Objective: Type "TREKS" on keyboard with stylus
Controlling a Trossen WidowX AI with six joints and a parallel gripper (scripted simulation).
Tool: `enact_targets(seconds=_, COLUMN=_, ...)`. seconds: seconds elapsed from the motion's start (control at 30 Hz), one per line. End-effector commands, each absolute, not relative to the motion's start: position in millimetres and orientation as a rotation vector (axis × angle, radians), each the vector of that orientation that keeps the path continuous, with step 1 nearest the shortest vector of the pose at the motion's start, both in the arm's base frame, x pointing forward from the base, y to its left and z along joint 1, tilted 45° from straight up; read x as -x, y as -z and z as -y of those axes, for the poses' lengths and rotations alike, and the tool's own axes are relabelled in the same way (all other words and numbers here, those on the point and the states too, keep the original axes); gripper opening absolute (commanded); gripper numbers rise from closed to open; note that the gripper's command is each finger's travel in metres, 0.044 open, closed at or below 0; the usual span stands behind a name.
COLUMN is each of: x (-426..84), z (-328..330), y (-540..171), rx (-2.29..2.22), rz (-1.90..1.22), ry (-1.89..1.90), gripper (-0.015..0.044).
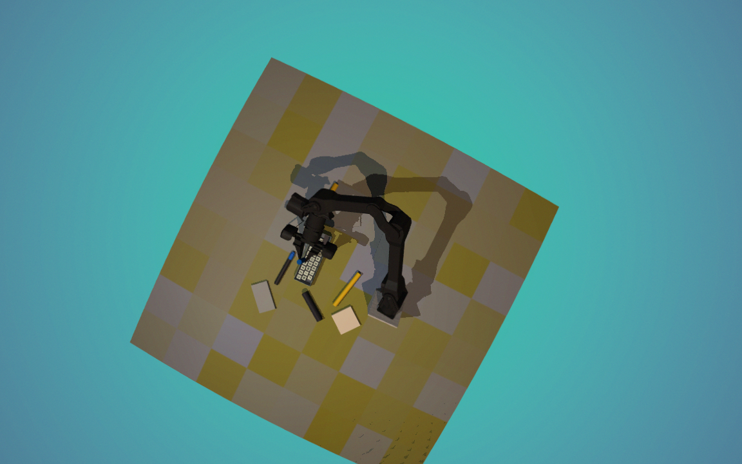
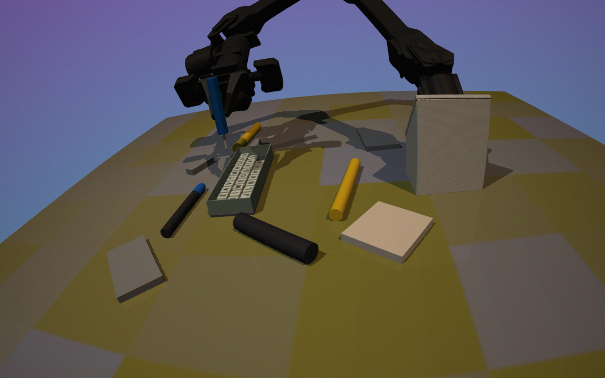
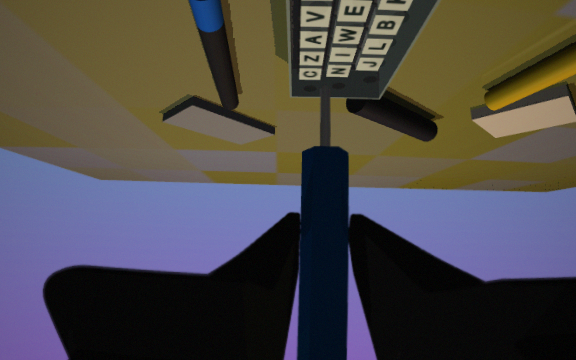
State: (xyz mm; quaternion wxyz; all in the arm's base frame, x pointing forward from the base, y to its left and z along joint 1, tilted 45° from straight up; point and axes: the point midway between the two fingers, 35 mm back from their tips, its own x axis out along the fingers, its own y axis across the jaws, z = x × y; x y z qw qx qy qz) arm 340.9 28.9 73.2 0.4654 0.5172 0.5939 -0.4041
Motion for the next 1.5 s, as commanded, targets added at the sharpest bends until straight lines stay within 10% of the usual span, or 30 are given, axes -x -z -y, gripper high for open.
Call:
enact_targets(seconds=0.0, x=-343.4, z=-24.5, y=-68.5, rx=-1.277, rz=-1.465, ry=0.978, gripper=0.0000)
enact_targets(seconds=1.47, x=-349.2, z=-1.6, y=-46.1, rx=-1.276, rz=-1.464, ry=0.979, gripper=0.0081)
